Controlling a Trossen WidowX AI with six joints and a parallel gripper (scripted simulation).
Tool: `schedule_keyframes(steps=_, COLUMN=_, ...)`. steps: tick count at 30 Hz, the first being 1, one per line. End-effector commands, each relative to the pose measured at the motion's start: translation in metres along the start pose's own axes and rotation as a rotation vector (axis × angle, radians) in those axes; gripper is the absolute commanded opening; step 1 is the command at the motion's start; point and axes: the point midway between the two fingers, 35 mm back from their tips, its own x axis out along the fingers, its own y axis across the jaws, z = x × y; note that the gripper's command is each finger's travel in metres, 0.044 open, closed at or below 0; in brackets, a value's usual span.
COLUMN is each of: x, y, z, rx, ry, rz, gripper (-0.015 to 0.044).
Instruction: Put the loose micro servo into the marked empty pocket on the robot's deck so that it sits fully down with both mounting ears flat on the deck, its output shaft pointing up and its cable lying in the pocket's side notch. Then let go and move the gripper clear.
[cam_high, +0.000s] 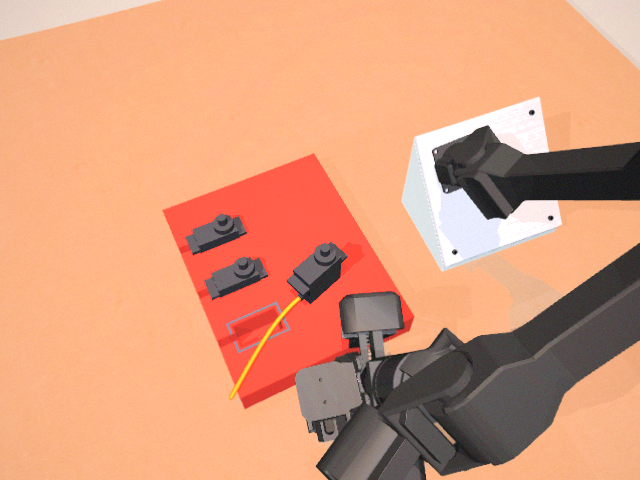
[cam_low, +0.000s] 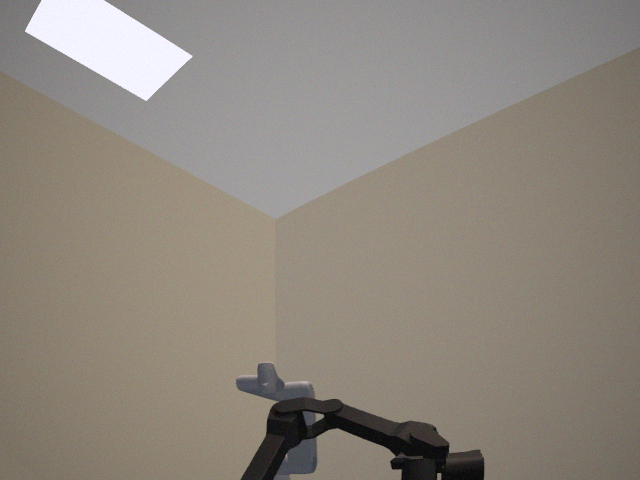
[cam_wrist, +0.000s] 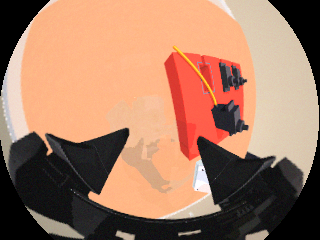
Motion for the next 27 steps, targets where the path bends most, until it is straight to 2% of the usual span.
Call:
schedule_keyframes(steps=1, x=0.006, y=-0.03, z=0.014, rx=-0.113, ry=0.061, rz=-0.008, gripper=0.044)
schedule_keyframes(steps=13, x=0.011, y=-0.108, z=0.04, rx=-0.404, ry=0.163, rz=0.124, gripper=0.044)
schedule_keyframes(steps=23, x=0.006, y=-0.164, z=0.048, rx=-0.622, ry=0.096, rz=0.325, gripper=0.044)
schedule_keyframes(steps=27, x=0.006, y=-0.168, z=0.048, rx=-0.636, ry=0.085, rz=0.339, gripper=0.044)
